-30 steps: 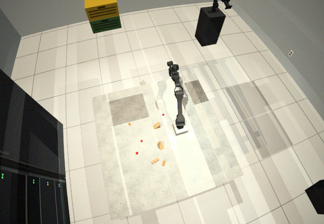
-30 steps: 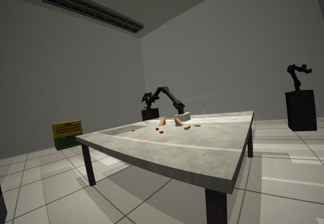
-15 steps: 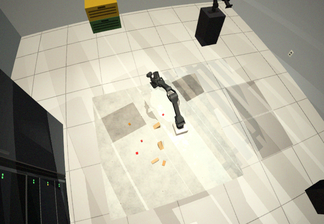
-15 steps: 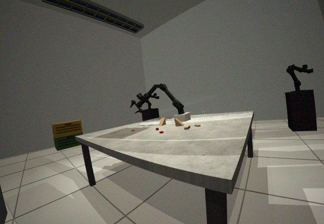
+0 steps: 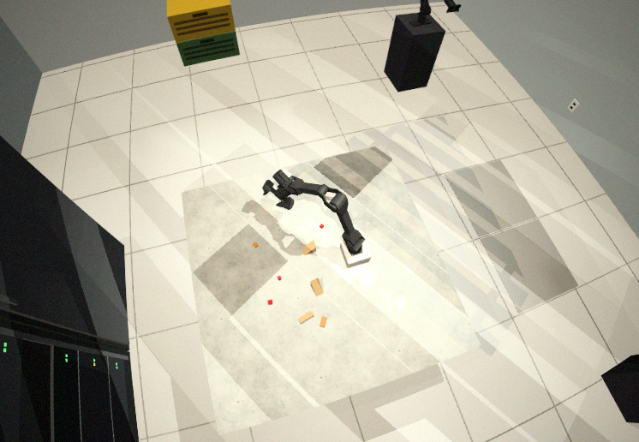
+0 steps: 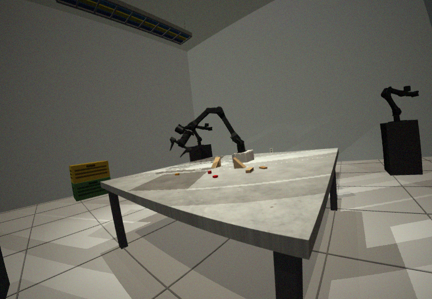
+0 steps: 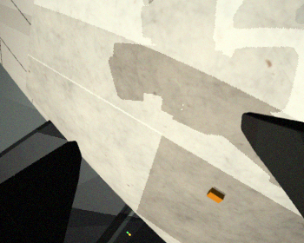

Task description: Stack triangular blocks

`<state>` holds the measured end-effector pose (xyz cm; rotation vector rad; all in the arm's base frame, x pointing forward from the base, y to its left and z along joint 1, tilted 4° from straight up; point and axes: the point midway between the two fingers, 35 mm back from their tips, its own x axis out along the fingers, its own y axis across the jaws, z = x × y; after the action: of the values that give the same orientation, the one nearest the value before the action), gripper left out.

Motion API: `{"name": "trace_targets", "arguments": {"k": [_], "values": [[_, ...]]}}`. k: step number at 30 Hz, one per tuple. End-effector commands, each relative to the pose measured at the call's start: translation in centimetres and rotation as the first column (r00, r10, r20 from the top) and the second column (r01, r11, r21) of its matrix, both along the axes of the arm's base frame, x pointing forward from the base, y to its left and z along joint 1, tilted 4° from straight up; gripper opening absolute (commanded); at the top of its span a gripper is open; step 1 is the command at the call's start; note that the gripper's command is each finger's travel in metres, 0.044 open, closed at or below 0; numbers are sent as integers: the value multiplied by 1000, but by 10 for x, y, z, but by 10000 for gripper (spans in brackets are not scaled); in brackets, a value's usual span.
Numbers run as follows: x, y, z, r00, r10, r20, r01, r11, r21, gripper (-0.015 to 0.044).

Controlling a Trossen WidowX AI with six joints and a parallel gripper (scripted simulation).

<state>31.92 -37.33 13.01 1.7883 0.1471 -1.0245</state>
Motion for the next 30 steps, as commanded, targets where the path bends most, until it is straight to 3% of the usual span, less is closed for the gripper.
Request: {"name": "trace_targets", "arguments": {"k": [1, 12, 22, 25, 30], "values": [[23, 59, -9, 992, 121, -42, -117, 990, 72, 440], [35, 249, -37, 854, 488, -180, -420, 851, 317, 440], [-43, 403, -56, 546, 778, -311, -573, 618, 538, 440], [-73, 430, -58, 450, 826, -340, -586, 560, 586, 440], [-75, 431, -59, 442, 829, -343, -586, 556, 589, 440]]}}
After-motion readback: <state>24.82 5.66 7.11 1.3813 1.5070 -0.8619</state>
